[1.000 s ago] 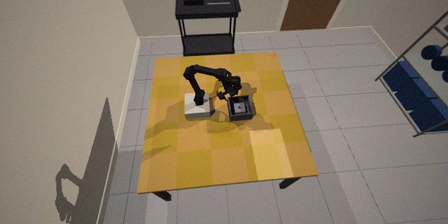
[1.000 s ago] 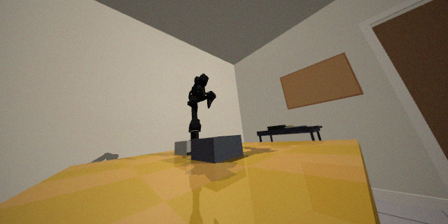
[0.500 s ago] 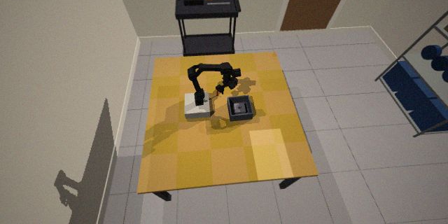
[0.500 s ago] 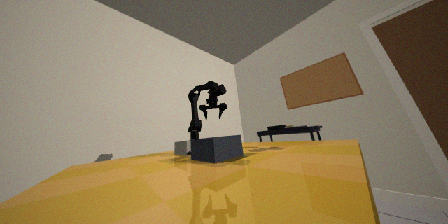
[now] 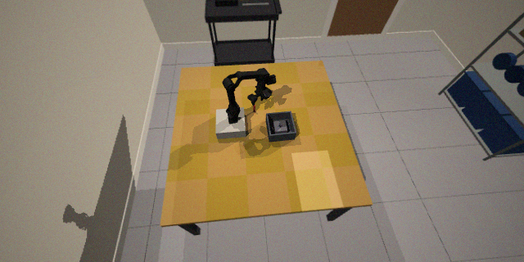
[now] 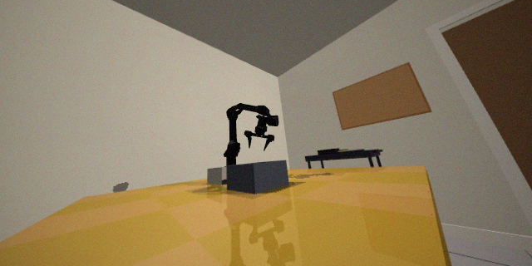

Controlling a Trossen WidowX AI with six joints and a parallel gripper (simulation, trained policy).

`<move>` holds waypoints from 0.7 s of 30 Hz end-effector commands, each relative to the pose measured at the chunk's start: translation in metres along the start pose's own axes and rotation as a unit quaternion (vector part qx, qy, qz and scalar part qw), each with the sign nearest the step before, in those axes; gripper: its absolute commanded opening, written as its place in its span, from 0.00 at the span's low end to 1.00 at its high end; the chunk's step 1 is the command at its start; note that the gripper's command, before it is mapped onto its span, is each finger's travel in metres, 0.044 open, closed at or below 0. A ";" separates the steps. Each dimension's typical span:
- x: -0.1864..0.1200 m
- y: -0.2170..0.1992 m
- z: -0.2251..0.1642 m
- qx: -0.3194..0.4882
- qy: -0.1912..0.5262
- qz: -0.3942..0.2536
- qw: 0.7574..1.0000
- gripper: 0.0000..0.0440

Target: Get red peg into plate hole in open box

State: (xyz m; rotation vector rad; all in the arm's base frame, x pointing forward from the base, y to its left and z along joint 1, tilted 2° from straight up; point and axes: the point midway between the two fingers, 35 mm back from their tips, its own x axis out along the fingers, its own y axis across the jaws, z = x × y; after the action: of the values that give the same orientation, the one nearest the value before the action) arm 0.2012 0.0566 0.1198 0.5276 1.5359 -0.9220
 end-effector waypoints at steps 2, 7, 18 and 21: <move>0.013 0.003 -0.021 -0.015 0.003 -0.026 1.000 1.00; 0.029 0.010 -0.038 -0.032 -0.003 -0.040 0.999 1.00; 0.071 0.027 -0.055 -0.066 -0.029 -0.036 0.997 1.00; 0.084 0.032 -0.056 -0.074 -0.037 -0.030 0.996 1.00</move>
State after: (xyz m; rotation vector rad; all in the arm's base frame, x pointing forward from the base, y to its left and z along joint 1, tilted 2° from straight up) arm 0.1763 0.1051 0.0404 0.3508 1.5594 -0.8640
